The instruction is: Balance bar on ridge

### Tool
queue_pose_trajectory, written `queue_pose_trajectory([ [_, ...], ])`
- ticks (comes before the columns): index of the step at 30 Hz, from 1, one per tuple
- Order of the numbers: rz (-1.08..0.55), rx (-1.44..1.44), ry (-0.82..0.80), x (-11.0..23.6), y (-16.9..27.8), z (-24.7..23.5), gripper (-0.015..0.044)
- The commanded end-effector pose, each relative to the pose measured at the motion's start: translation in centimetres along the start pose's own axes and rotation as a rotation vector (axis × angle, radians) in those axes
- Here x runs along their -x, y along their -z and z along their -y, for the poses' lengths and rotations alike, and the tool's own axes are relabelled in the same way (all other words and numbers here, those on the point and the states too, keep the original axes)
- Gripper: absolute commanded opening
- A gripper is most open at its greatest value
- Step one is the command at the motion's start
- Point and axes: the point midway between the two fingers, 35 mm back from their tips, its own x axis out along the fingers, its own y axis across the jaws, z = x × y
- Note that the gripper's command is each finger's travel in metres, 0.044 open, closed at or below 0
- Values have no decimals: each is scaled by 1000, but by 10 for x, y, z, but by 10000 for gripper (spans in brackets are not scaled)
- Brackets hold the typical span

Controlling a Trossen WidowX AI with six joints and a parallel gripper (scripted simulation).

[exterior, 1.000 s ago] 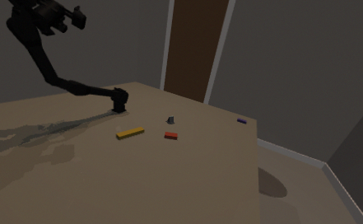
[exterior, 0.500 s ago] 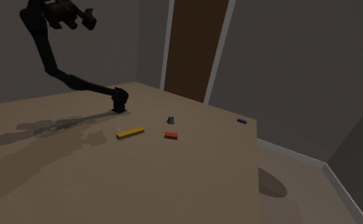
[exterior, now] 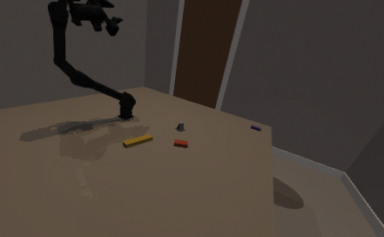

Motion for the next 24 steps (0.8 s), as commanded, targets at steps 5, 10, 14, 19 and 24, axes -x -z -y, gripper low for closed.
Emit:
queue_pose_trajectory([
  [5,-43,-121,-161,-36,6,-31,315],
  [10,-83,-164,-275,-61,14,-54,315],
  [14,-129,-216,-360,-74,21,-75,315],
  [19,-190,-278,-467,-87,30,-102,315],
  [24,-240,-323,-574,-101,41,-131,315],
])
